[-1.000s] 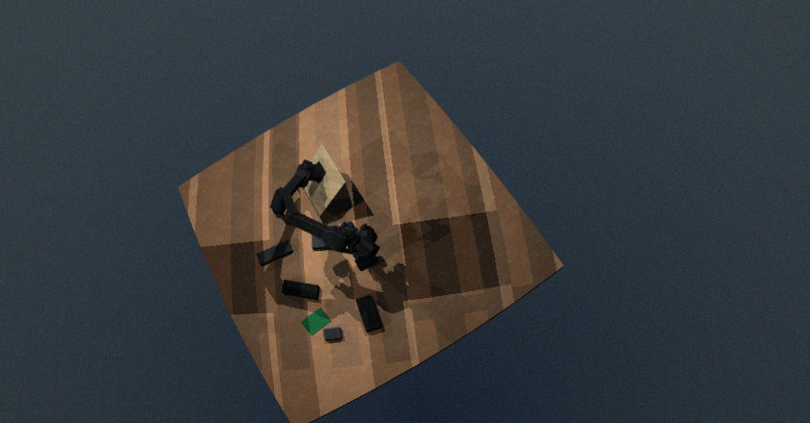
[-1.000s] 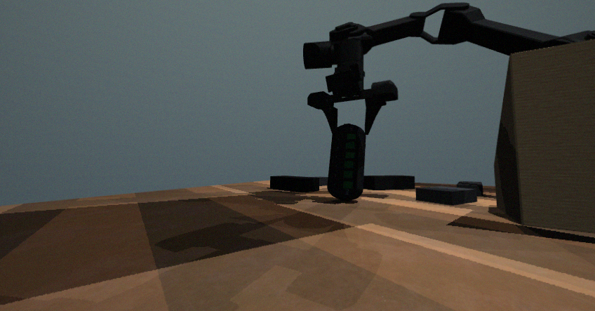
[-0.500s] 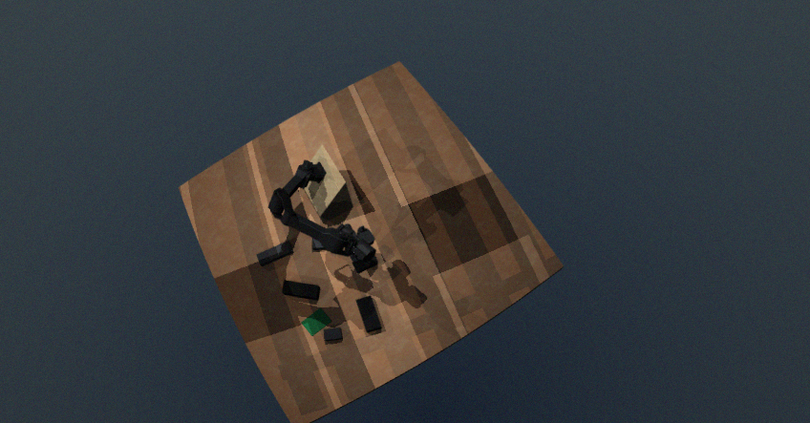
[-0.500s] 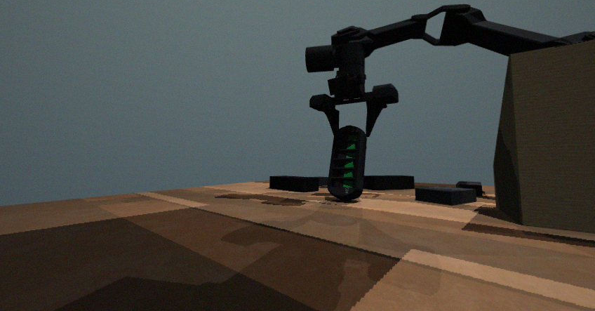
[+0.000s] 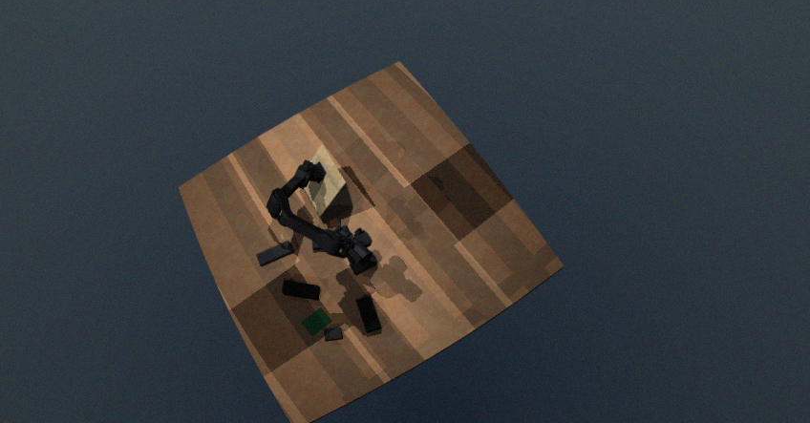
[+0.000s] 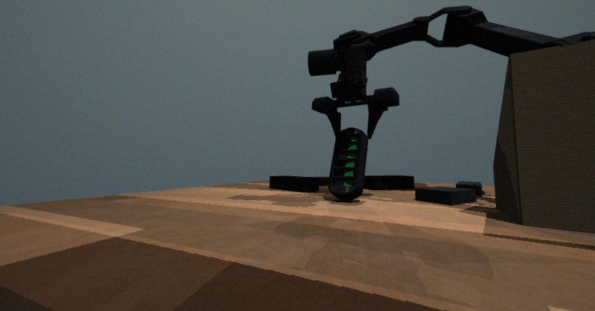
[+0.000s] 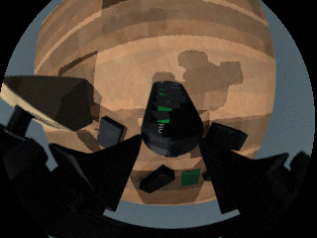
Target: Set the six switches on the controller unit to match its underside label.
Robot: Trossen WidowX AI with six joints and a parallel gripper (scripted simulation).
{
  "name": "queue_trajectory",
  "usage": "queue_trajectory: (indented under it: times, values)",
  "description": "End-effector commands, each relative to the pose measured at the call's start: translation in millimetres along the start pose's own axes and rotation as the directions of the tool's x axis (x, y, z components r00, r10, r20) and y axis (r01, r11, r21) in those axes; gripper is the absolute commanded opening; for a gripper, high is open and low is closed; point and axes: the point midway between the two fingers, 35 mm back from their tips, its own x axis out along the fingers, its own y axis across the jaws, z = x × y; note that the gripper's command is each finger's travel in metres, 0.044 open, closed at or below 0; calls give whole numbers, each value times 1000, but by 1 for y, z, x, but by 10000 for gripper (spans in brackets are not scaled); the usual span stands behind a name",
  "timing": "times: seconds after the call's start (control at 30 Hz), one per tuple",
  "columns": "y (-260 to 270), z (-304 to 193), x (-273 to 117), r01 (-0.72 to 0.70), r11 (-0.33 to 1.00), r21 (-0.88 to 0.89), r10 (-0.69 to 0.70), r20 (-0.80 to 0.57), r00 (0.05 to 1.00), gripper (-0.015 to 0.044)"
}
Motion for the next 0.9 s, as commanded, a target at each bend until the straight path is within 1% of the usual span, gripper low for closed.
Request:
queue_trajectory:
  times: [0.0, 0.87]
  values:
    - [2, -4, 6, -10, 1000, 1, 10, -6, 1000, 338]
    - [2, -22, 15, -9, 1000, 1, 9, -7, 1000, 338]
